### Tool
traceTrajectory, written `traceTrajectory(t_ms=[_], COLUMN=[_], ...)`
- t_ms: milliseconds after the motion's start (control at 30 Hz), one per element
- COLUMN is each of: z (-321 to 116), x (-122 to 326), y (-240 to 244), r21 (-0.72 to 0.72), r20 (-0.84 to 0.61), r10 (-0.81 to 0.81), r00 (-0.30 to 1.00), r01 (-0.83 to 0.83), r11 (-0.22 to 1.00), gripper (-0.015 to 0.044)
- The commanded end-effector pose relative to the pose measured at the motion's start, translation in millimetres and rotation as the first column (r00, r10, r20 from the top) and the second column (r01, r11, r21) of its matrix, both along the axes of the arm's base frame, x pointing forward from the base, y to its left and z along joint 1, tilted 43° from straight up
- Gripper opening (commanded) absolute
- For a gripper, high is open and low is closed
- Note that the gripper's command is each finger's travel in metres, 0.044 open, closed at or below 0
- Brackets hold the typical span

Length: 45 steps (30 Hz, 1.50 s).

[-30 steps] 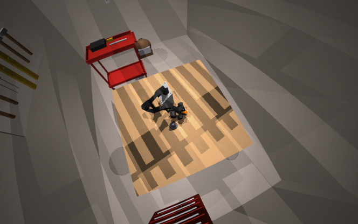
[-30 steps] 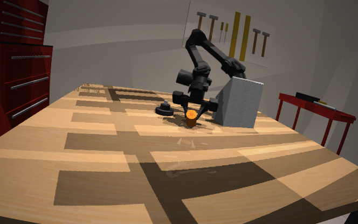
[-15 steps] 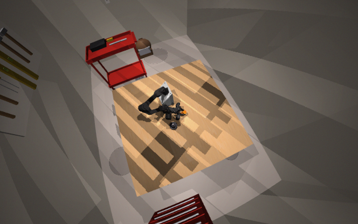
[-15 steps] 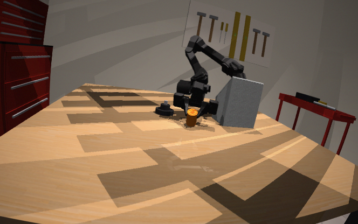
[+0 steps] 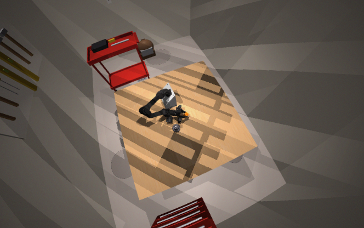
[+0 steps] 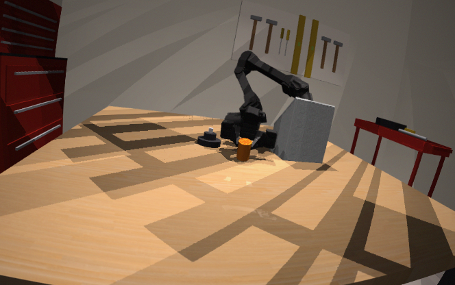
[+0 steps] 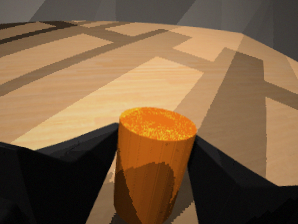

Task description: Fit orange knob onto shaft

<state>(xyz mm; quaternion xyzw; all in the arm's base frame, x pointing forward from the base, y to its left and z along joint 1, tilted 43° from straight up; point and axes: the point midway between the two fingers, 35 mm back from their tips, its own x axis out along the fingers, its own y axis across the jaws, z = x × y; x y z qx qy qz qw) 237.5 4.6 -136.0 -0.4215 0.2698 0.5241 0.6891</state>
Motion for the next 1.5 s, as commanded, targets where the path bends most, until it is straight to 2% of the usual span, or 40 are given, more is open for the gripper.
traceTrajectory(t_ms=[0, 800, 1033, 1233, 1467], z=[0.0, 0.0, 0.0, 1.4, 49.0], x=[0.1, 0.1, 0.1, 0.2, -7.4], y=[0.1, 0.1, 0.1, 1.2, 43.5], r21=[0.003, 0.003, 0.003, 0.002, -0.001], r20=[0.0, 0.0, 0.0, 0.0, 0.001], r10=[0.0, 0.0, 0.0, 0.0, 0.0], r00=[1.0, 1.0, 1.0, 1.0, 1.0], r01=[0.0, 0.0, 0.0, 0.0, 0.0], r11=[1.0, 1.0, 1.0, 1.0, 1.0], gripper=[0.026, 0.026, 0.044, 0.044, 0.044])
